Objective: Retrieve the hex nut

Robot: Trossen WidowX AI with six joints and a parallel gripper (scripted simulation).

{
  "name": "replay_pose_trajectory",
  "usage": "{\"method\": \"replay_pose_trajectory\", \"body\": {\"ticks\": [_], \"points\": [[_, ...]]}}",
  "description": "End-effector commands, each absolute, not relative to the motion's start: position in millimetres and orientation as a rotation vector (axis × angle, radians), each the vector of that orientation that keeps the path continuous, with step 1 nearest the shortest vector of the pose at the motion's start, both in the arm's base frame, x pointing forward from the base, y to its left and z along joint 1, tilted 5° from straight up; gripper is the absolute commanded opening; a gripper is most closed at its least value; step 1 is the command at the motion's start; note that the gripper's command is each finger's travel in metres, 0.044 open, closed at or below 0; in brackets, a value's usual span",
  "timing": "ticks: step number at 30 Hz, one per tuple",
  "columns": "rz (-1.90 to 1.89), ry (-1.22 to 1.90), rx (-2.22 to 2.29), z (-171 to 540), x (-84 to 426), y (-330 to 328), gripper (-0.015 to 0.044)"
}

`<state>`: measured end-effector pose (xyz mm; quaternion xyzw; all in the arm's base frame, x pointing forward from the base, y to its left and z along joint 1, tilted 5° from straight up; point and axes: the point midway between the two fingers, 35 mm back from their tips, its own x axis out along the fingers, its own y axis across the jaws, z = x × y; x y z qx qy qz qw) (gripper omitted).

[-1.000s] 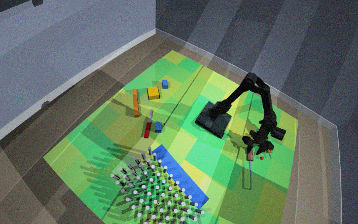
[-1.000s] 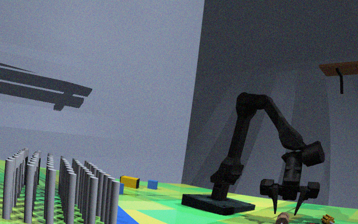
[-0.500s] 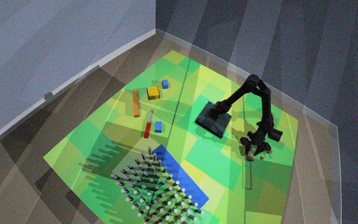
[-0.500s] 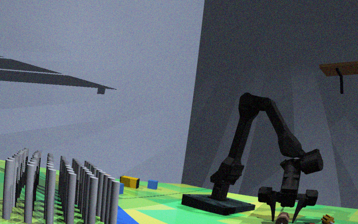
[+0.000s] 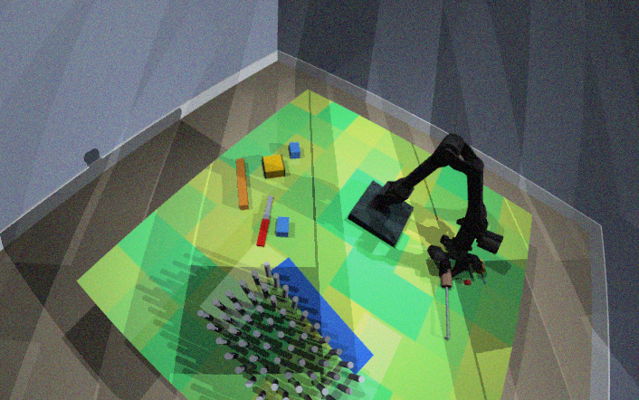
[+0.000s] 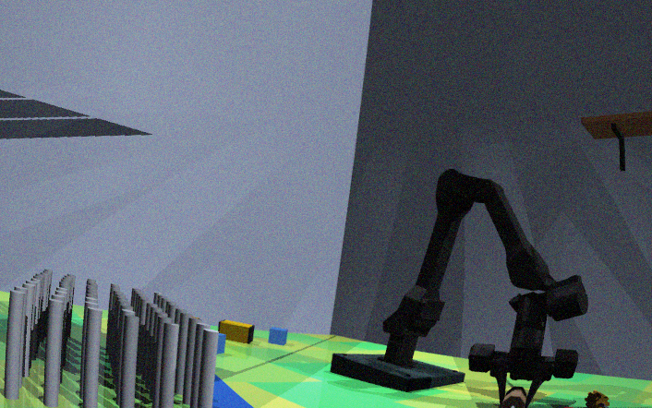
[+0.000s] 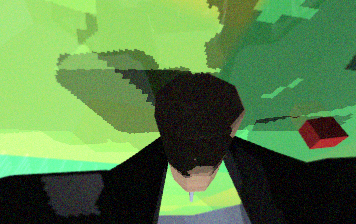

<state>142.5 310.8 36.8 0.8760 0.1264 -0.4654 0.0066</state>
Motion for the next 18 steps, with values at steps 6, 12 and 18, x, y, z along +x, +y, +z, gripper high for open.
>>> {"method": "replay_pose_trajectory", "body": {"ticks": [6, 12, 18], "points": [[-1.457, 0.396, 2.744, 74, 145, 317, 0.0000], [-1.457, 0.396, 2.745, 111, 147, 317, 0.0000], [-1.456, 0.396, 2.744, 148, 147, 312, 0.0000]]}}
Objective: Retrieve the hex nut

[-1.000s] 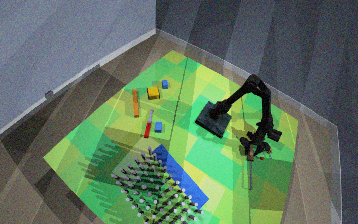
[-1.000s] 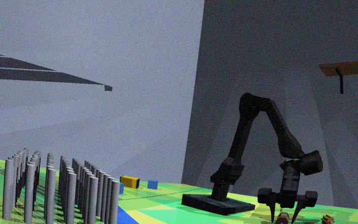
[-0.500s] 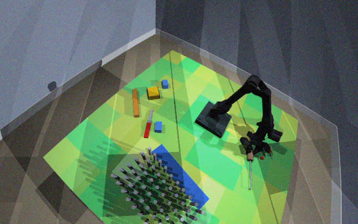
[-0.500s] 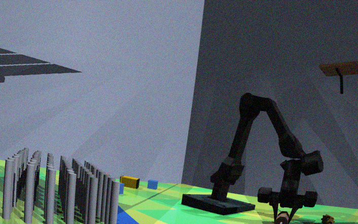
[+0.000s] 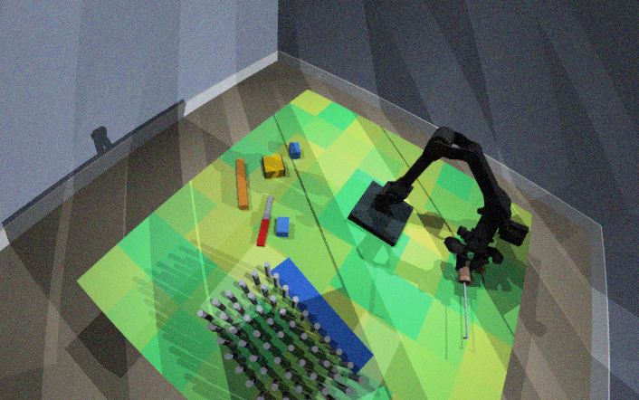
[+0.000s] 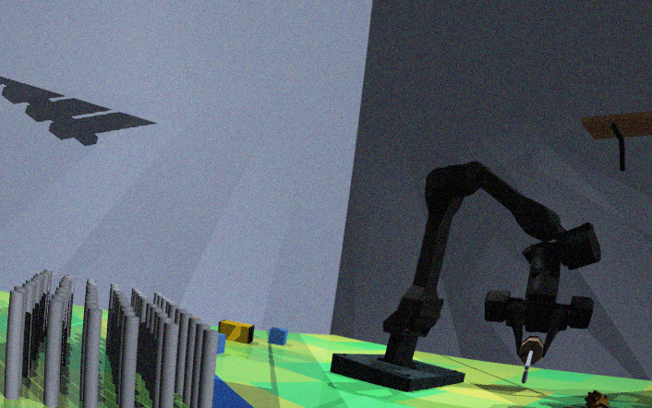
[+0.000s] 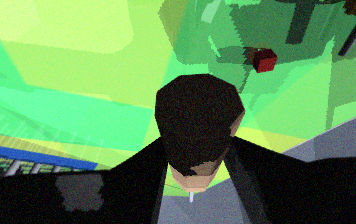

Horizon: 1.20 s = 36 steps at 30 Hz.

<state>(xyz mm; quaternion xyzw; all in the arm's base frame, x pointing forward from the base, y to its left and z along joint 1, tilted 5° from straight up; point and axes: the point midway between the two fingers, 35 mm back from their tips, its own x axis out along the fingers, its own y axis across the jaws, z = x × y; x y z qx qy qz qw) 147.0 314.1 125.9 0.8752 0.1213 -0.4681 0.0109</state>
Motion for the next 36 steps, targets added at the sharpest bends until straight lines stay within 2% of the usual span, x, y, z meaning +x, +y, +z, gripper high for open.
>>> {"method": "replay_pose_trajectory", "body": {"ticks": [1, 9, 15, 36], "points": [[-1.456, 0.396, 2.744, 154, 147, 311, 0.0000], [-1.455, 0.396, 2.742, 203, 145, 294, 0.0000], [-1.458, 0.385, 2.745, 206, 148, 291, 0.0000], [-1.532, 0.036, 2.849, 202, 229, 215, 0.0000]]}}
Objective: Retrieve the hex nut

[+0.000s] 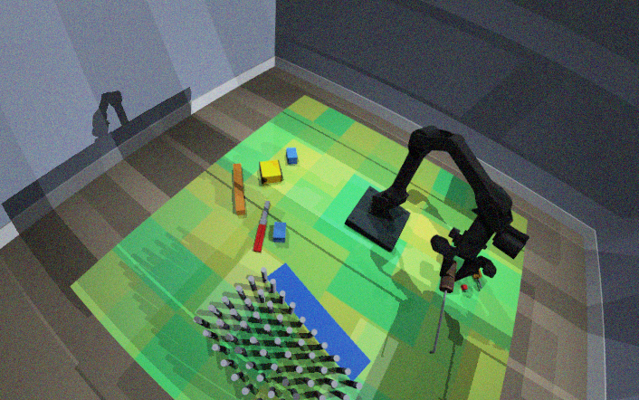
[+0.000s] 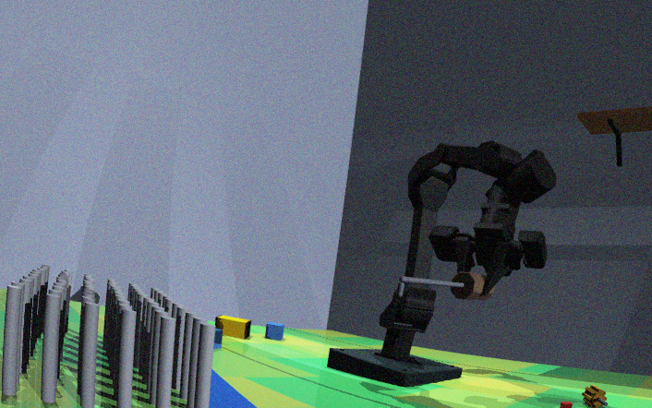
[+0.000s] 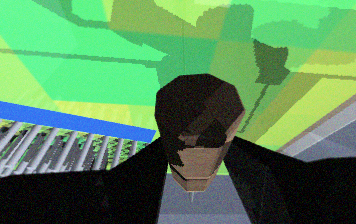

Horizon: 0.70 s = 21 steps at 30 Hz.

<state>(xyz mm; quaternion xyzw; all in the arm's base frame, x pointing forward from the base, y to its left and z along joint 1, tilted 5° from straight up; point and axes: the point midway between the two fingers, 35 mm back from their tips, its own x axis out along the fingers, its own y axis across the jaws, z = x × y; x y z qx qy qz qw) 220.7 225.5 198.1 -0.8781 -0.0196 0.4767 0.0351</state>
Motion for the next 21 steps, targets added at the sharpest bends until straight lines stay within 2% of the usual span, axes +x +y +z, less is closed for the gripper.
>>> {"method": "replay_pose_trajectory", "body": {"ticks": [1, 21], "points": [[1.441, -0.017, -2.680, 201, 232, 211, 0.0000], [1.379, 0.301, -2.562, 197, 277, 120, 0.0000]]}}
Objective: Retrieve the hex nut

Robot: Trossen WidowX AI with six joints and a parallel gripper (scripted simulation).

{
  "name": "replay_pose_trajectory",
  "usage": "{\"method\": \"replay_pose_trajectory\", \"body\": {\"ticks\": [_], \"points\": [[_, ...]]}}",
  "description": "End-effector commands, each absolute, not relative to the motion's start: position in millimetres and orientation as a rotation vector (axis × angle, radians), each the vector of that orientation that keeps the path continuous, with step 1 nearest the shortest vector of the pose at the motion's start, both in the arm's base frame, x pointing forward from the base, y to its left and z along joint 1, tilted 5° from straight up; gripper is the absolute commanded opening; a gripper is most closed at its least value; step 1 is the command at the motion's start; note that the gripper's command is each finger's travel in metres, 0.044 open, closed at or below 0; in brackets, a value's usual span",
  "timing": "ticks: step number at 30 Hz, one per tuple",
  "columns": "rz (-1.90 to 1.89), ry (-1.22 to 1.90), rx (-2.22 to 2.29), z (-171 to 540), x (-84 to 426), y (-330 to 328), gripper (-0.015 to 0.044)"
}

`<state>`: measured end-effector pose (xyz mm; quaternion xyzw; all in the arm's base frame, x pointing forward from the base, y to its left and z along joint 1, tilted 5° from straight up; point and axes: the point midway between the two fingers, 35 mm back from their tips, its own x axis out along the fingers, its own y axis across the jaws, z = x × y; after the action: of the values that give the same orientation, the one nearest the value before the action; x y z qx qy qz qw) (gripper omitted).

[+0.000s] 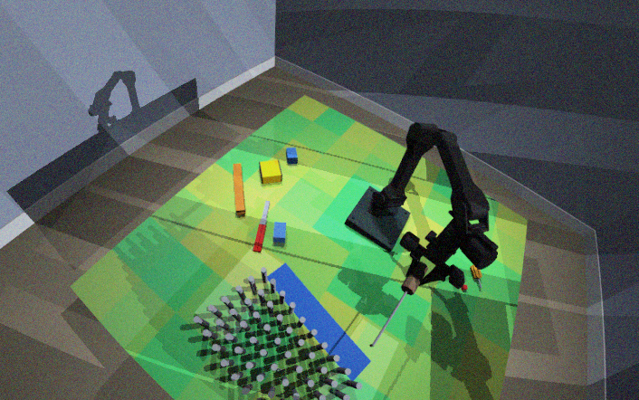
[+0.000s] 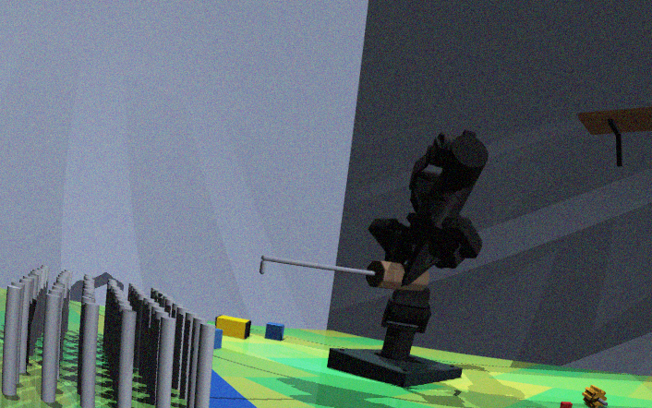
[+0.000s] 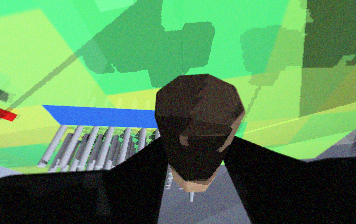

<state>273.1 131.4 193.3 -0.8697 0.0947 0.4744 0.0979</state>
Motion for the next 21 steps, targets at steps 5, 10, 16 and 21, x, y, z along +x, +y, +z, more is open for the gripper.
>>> {"method": "replay_pose_trajectory", "body": {"ticks": [5, 10, 16, 21], "points": [[1.370, 0.364, -2.536, 195, 283, 97, 0.0000], [1.360, 0.426, -2.508, 194, 287, 75, 0.0000], [1.352, 0.468, -2.489, 192, 289, 59, 0.0000], [1.351, 0.467, -2.489, 174, 294, 63, 0.0000]]}}
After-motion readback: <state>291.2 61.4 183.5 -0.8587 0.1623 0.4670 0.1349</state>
